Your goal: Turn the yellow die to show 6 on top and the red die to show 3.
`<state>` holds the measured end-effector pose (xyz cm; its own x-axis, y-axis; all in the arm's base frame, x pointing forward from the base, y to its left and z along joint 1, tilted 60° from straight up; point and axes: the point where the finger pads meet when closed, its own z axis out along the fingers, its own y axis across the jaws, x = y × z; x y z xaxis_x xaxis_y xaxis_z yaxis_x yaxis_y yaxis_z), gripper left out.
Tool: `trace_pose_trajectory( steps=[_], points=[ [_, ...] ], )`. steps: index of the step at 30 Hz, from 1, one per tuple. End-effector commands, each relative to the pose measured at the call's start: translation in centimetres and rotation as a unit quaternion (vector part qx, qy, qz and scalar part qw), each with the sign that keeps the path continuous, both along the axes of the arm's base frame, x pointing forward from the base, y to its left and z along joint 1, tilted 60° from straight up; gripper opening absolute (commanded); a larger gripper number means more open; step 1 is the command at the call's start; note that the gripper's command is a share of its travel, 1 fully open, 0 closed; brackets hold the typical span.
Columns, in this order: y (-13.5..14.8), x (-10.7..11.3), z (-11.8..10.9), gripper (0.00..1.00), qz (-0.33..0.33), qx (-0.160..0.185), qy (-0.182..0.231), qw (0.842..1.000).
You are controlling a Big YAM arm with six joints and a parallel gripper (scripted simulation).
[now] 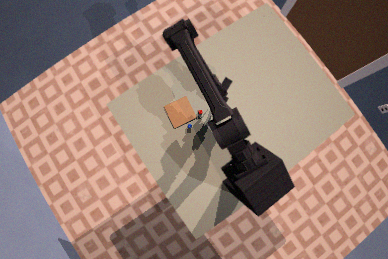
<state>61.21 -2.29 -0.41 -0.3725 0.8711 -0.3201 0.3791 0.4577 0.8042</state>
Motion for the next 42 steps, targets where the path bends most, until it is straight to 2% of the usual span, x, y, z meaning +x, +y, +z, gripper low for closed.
trace_pose_trajectory(
  steps=[1, 28, 42],
  points=[
    [0.46, -0.85, -1.42, 0.34, -0.001, 0.004, 0.012, 1.0],
    [0.47, -0.86, -1.43, 0.34, -0.001, 0.004, 0.012, 1.0],
    [0.59, -1.74, -2.2, 0.34, -0.001, 0.004, 0.02, 1.0]
  ],
)
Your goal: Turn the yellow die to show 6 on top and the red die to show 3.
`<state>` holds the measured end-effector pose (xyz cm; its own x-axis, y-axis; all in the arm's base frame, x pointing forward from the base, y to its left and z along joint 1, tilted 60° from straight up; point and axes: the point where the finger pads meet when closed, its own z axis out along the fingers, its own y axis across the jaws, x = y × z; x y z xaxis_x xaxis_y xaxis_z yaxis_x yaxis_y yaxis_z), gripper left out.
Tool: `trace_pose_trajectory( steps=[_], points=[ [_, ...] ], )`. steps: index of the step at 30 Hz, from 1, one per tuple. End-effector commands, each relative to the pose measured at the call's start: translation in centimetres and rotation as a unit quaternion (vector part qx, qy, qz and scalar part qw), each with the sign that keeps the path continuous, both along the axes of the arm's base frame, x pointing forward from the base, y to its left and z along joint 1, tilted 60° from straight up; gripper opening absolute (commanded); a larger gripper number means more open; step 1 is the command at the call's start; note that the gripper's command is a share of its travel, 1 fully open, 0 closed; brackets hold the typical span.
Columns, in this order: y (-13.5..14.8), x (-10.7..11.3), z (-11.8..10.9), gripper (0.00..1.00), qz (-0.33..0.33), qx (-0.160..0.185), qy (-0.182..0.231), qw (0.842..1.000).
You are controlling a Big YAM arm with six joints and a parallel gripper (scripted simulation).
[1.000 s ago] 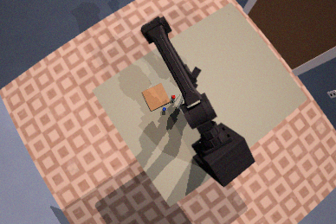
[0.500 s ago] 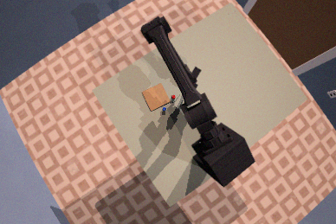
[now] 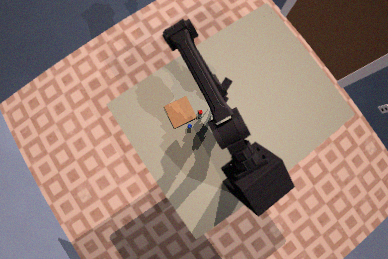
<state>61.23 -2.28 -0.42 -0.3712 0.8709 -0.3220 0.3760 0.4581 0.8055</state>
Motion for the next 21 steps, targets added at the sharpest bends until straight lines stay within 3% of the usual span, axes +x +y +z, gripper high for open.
trace_pose_trajectory(
  steps=[1, 21],
  points=[
    [0.58, -1.76, -2.18, 0.34, -0.001, 0.005, 0.021, 1.0],
    [0.55, -1.41, -1.91, 0.34, -0.001, 0.004, 0.018, 1.0]
  ],
)
